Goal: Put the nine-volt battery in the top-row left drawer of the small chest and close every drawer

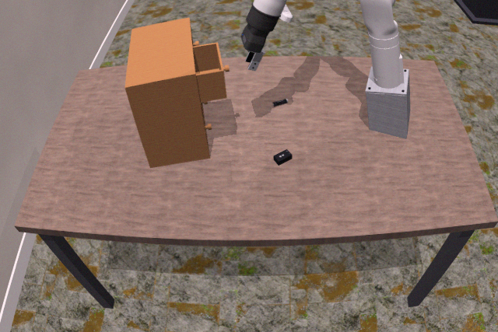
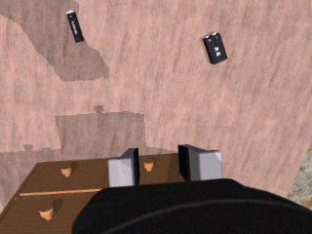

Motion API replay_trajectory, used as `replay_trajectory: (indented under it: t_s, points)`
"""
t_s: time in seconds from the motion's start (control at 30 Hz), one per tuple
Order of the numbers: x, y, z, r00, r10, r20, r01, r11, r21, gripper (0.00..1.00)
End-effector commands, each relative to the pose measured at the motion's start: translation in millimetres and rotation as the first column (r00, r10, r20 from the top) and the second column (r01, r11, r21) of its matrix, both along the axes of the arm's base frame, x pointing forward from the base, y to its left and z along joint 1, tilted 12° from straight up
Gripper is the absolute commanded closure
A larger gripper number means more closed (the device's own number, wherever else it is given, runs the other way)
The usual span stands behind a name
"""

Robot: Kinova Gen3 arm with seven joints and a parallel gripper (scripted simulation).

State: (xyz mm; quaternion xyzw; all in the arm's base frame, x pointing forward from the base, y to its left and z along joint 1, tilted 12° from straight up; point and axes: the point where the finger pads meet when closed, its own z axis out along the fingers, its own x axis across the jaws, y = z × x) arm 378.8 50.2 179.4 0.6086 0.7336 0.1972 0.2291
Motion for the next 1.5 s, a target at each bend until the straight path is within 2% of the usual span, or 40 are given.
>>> replay_trajectory:
  t_s: [0.0,0.6,1.47]
  points:
    - [-3.2,-3.8,4.3,1.000,-0.005,0.008,0.005,1.000,-0.008,0.33]
    - [-26.0,-6.8,8.9,1.000,-0.005,0.008,0.005,1.000,-0.008,0.33]
    - [-37.9,-8.3,11.4,1.000,-0.005,0.009,0.005,1.000,-0.008,0.33]
